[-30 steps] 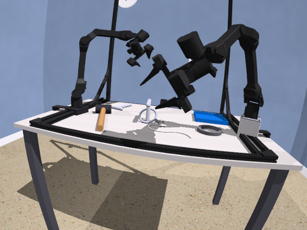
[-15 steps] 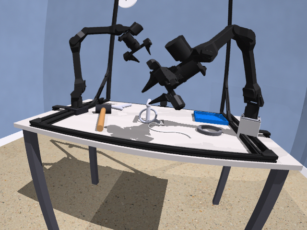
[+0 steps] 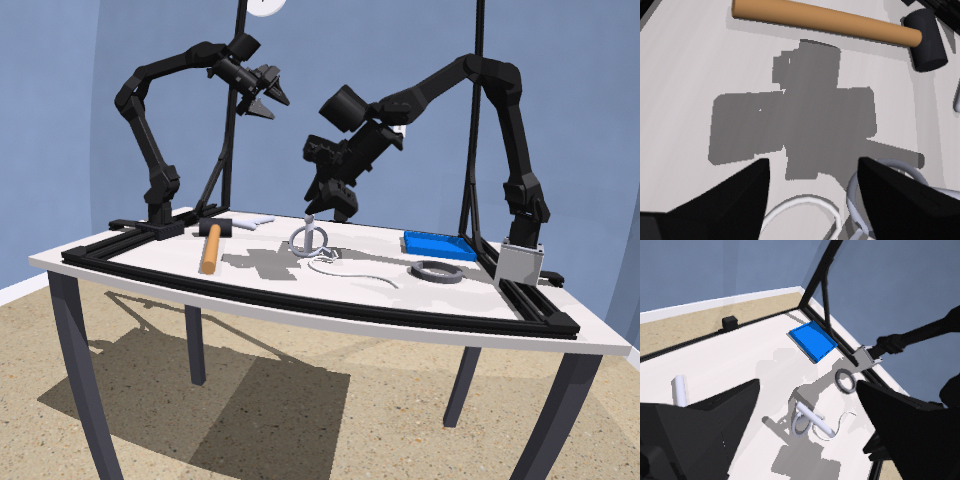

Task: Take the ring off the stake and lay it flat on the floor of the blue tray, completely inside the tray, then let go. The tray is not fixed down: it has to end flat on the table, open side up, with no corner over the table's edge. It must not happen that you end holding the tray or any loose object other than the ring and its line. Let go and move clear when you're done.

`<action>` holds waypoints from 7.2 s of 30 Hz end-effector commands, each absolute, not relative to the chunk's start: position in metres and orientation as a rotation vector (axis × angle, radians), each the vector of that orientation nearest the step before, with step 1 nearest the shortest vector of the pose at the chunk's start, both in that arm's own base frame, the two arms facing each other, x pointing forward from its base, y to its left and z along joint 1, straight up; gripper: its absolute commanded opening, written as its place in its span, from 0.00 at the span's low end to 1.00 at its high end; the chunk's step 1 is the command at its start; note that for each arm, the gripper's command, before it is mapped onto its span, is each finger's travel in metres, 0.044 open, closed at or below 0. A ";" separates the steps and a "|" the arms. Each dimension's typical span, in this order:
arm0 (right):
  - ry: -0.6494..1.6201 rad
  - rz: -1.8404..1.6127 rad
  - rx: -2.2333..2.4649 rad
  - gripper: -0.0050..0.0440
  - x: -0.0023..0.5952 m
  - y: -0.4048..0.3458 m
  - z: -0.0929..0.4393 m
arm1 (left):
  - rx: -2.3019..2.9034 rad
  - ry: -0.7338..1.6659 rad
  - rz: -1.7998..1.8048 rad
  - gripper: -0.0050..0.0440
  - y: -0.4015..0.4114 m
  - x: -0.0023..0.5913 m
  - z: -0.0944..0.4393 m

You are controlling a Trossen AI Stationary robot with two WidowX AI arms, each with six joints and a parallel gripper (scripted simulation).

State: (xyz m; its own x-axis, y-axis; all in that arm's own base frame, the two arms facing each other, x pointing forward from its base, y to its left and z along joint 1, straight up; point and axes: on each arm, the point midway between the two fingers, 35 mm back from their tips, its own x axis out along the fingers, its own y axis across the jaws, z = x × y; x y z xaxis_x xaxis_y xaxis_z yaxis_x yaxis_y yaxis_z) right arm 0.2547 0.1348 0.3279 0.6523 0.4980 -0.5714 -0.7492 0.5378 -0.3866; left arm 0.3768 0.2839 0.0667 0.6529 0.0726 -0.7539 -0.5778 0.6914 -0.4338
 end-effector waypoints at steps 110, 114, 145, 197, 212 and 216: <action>0.554 0.000 0.000 0.92 0.170 0.000 0.307 | 0.139 1.039 -0.240 0.28 0.163 0.402 -0.051; 0.554 0.000 0.000 0.92 0.170 0.000 0.307 | 0.139 1.039 -0.240 0.22 0.163 0.402 -0.051; 0.554 0.000 0.000 0.92 0.170 0.000 0.307 | 0.138 1.037 -0.240 0.10 0.163 0.402 -0.032; 0.554 0.000 0.000 0.92 0.170 0.000 0.307 | -0.236 0.919 0.013 0.10 0.134 0.411 -0.016; 0.554 0.000 0.000 0.92 0.170 0.000 0.307 | -0.416 0.850 0.099 0.10 0.121 0.412 -0.010; 0.554 0.000 0.000 0.92 0.170 0.000 0.307 | -0.471 0.828 0.122 0.10 0.116 0.412 -0.008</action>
State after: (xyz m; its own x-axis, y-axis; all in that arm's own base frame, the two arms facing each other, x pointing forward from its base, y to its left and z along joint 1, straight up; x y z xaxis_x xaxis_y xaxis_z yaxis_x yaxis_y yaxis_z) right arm 0.1703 -0.0002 0.3082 0.8524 -0.0016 -0.5230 -0.0007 1.0000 -0.0042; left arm 0.4102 0.1203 -0.0157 0.6512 -0.0848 -0.7542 -0.2624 0.9073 -0.3285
